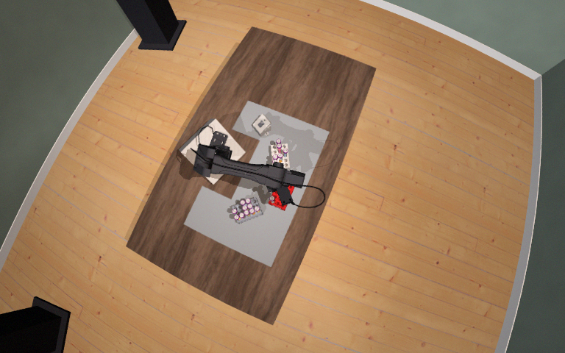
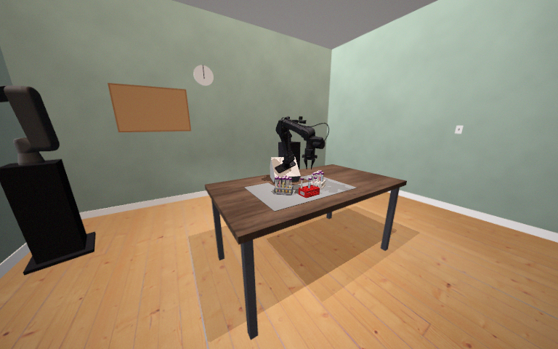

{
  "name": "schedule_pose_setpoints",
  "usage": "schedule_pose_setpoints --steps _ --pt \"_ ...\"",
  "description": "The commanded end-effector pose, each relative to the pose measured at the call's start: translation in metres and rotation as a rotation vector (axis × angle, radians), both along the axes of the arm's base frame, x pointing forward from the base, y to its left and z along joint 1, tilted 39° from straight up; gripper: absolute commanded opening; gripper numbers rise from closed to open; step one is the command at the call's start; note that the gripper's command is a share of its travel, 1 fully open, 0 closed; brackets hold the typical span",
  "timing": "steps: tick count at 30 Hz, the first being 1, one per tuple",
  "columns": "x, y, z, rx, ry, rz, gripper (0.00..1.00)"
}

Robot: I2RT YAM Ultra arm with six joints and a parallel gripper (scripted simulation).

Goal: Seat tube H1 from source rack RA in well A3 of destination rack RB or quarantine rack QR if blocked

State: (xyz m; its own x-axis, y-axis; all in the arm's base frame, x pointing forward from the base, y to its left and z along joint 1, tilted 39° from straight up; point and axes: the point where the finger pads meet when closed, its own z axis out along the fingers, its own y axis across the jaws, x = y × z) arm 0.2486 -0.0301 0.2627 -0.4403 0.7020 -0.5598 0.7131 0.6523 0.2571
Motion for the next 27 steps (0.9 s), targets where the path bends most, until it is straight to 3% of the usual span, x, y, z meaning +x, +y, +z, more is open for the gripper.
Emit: schedule_pose_setpoints --steps 1,5,7,12,16,21,23,27 --pt "0.014 -0.001 0.019 0.000 -0.009 0.023 0.30" --pt "0.021 -0.001 0.024 0.000 -0.009 0.023 0.30" --pt "0.014 0.001 0.033 0.003 -0.045 0.033 0.30" --pt "0.011 0.001 0.033 -0.009 -0.046 0.034 0.30" --pt "0.006 0.001 0.017 -0.012 -0.007 0.030 0.30" --pt "0.009 0.001 0.031 -0.005 -0.052 0.026 0.30" --pt "0.010 0.001 0.018 -0.011 -0.030 0.031 0.30" --pt "0.014 -0.003 0.011 0.001 -0.028 0.023 0.30"
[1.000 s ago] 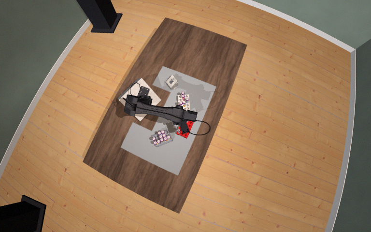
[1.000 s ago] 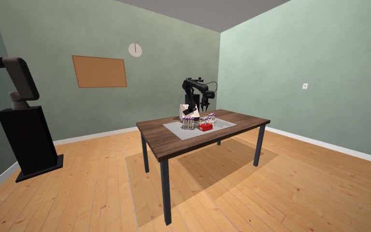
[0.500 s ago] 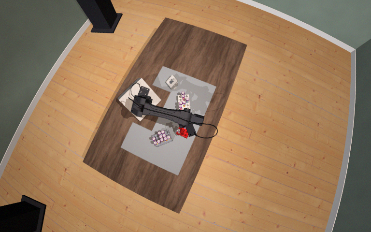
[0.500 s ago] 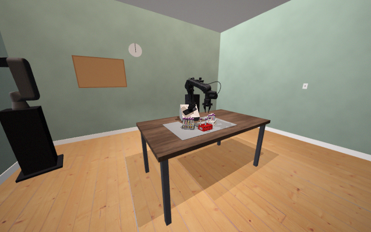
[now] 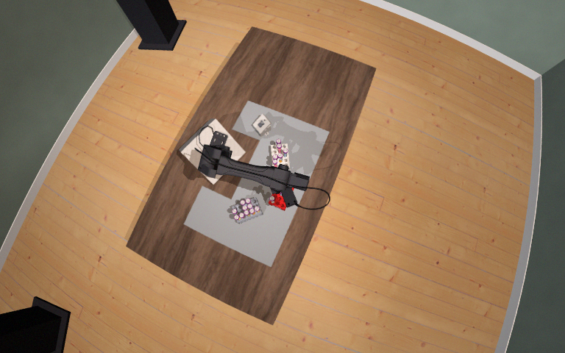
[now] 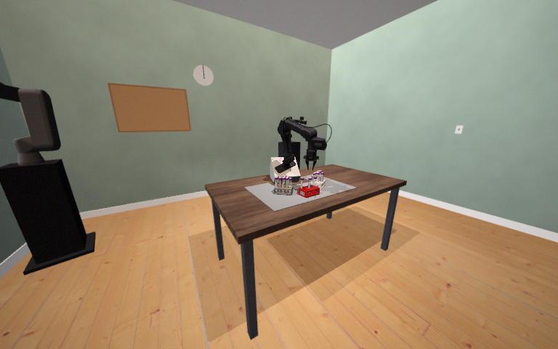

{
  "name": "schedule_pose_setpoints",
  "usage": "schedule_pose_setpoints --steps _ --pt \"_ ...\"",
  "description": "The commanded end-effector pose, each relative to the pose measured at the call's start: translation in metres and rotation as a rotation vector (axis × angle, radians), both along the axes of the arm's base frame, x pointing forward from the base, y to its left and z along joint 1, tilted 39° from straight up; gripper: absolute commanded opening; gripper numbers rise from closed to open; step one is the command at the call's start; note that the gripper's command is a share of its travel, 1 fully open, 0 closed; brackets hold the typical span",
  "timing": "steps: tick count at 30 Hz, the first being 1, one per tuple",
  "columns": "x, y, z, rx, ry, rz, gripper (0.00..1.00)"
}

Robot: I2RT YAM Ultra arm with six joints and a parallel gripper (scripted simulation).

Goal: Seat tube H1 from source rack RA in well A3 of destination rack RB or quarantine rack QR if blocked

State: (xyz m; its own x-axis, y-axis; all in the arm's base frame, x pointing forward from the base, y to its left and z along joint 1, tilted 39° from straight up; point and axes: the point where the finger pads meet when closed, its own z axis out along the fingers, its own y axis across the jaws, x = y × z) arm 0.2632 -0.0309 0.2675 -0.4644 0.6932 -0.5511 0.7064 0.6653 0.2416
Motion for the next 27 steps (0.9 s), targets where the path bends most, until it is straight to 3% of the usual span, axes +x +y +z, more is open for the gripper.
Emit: schedule_pose_setpoints --steps 1,4,9,11,12,14,19,21,24,27 --pt "0.000 -0.003 0.005 0.003 -0.049 0.005 0.30" --pt "0.005 -0.005 0.006 0.003 -0.062 0.005 0.30" --pt "0.012 -0.007 -0.009 0.001 -0.037 0.005 0.30" --pt "0.012 -0.007 -0.009 0.001 -0.037 0.005 0.30" --pt "0.019 -0.007 0.003 0.000 -0.068 0.005 0.30" --pt "0.019 -0.008 -0.019 -0.001 -0.013 0.004 0.30" --pt "0.024 -0.011 -0.025 0.001 -0.020 0.005 0.30" --pt "0.027 -0.012 -0.015 0.000 -0.055 0.004 0.30" --pt "0.030 -0.013 -0.033 0.000 -0.014 0.005 0.30" --pt "0.032 -0.014 -0.036 0.001 -0.014 0.005 0.30"
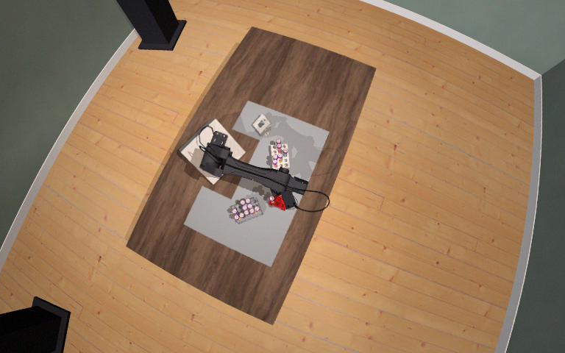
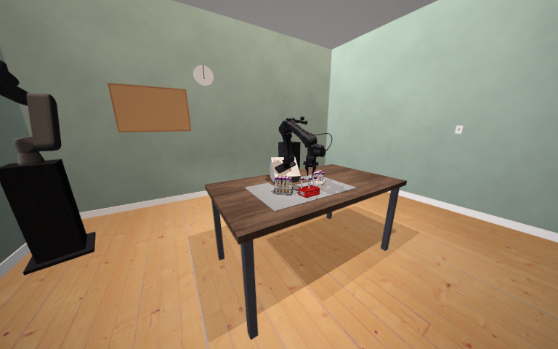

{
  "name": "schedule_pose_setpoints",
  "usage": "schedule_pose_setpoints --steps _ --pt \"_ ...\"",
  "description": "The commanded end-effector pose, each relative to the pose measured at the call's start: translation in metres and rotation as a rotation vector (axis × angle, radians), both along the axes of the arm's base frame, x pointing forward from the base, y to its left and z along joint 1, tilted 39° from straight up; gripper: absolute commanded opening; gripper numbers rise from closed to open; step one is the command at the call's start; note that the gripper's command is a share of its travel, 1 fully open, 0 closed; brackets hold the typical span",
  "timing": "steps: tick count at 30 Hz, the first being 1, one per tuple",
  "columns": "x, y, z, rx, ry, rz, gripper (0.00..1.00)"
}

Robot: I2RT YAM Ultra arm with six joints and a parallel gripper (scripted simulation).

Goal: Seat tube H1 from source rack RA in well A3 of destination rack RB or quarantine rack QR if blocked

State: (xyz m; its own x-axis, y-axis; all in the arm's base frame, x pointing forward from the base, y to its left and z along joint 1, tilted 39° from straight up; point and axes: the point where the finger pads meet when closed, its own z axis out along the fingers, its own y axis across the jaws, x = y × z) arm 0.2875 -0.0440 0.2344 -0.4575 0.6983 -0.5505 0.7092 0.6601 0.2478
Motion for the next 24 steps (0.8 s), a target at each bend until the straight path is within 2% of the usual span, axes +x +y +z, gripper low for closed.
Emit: schedule_pose_setpoints --steps 1,2,8,11,12,13,15,21,24 --pt "0.007 -0.001 -0.003 -0.003 -0.009 0.011 0.30" --pt "0.008 0.001 0.024 -0.011 -0.088 0.018 0.30" --pt "0.008 -0.001 0.023 -0.010 -0.088 0.012 0.30" --pt "0.003 -0.003 0.005 -0.009 -0.045 0.008 0.30" --pt "0.003 -0.003 0.004 -0.008 -0.045 0.008 0.30" --pt "0.003 -0.003 0.004 -0.008 -0.045 0.009 0.30" --pt "0.007 -0.002 0.015 -0.008 -0.076 0.014 0.30" --pt "0.003 -0.004 0.001 -0.008 -0.045 0.008 0.30" --pt "0.007 -0.003 0.013 -0.008 -0.076 0.013 0.30"
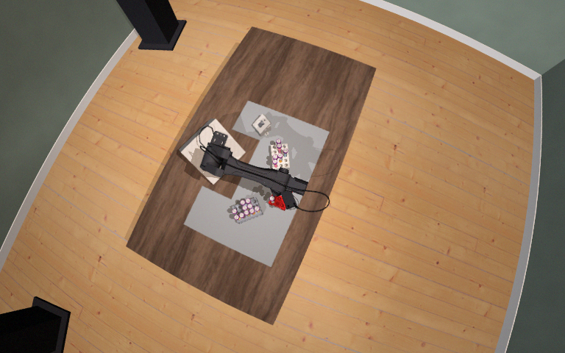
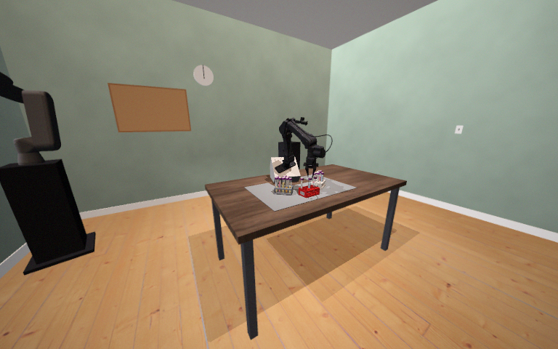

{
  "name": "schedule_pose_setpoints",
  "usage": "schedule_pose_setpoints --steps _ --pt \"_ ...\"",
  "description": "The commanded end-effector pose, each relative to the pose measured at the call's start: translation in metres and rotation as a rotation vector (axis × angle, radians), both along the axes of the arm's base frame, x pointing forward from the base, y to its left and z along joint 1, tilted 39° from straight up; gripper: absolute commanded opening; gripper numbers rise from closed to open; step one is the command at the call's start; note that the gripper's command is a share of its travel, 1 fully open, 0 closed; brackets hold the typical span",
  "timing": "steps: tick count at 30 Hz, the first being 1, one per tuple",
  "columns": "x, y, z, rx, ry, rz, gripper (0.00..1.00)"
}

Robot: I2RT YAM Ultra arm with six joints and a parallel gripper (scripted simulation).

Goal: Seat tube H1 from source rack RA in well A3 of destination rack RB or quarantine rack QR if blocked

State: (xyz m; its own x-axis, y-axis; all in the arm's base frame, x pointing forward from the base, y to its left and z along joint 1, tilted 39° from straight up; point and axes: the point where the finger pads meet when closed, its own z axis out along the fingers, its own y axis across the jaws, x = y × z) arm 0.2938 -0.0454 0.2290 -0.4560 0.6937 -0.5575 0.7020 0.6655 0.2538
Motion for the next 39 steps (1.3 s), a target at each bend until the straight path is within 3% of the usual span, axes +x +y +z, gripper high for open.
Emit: schedule_pose_setpoints --steps 1,3,6,11,12,17,22,25,28,31,34,37,39 --pt "0.000 -0.002 0.015 -0.006 -0.058 0.003 0.30" --pt "-0.002 -0.003 0.006 -0.005 -0.037 0.001 0.30" --pt "0.000 -0.002 0.011 -0.005 -0.052 0.007 0.30" --pt "-0.002 -0.003 0.003 -0.005 -0.034 0.004 0.30" --pt "0.002 -0.004 0.019 -0.006 -0.072 0.001 0.30" --pt "0.005 -0.004 0.019 -0.006 -0.077 0.003 0.30" --pt "0.001 -0.003 0.000 -0.006 -0.034 0.006 0.30" --pt "0.005 -0.004 0.009 -0.006 -0.060 0.004 0.30" --pt "0.005 -0.005 0.008 -0.007 -0.059 0.001 0.30" --pt "0.003 -0.005 -0.004 -0.006 -0.032 0.003 0.30" --pt "0.008 -0.005 0.002 -0.007 -0.045 0.005 0.30" --pt "0.006 -0.006 -0.012 -0.006 -0.011 0.001 0.30" --pt "0.007 -0.004 -0.004 -0.003 -0.026 0.004 0.30"
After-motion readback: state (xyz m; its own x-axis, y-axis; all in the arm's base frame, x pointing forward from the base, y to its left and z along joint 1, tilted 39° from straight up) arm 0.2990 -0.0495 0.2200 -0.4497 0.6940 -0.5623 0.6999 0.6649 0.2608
